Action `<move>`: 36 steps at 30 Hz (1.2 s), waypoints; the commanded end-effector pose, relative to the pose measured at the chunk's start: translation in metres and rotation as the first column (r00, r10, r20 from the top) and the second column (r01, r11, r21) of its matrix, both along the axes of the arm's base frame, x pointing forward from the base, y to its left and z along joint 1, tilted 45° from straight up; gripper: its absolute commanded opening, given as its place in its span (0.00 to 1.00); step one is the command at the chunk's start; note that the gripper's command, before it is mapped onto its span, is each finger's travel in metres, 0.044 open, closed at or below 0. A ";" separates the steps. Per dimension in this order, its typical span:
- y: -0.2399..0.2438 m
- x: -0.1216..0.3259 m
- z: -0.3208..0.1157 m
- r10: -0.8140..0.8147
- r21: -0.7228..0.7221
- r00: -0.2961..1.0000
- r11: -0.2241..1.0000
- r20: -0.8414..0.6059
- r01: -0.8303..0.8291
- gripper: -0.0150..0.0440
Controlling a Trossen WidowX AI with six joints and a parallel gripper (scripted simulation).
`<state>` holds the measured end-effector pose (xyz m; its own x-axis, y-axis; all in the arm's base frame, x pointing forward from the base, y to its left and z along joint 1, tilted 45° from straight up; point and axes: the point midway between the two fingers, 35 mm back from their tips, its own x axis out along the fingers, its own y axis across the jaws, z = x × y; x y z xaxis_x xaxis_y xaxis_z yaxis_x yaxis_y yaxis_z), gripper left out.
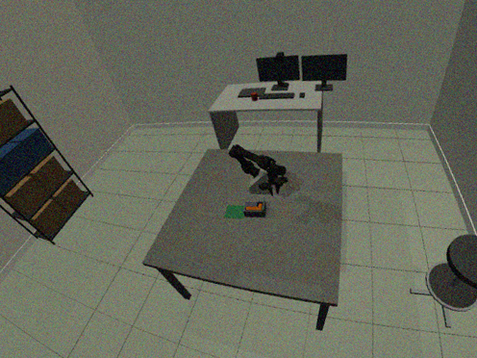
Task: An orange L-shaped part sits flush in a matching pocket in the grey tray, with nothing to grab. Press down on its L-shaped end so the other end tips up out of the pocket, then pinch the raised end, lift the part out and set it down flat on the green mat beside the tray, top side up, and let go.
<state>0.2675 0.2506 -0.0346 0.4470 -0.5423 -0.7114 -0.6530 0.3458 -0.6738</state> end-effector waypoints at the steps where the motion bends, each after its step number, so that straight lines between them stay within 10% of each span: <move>1: -0.071 0.009 0.010 -0.432 0.084 0.899 0.901 0.074 0.426 0.56; 6: -0.118 0.008 0.017 -0.692 0.142 0.708 0.722 0.139 0.678 0.56; 36: -0.177 0.017 -0.043 -0.692 0.141 0.708 0.722 0.141 0.677 0.56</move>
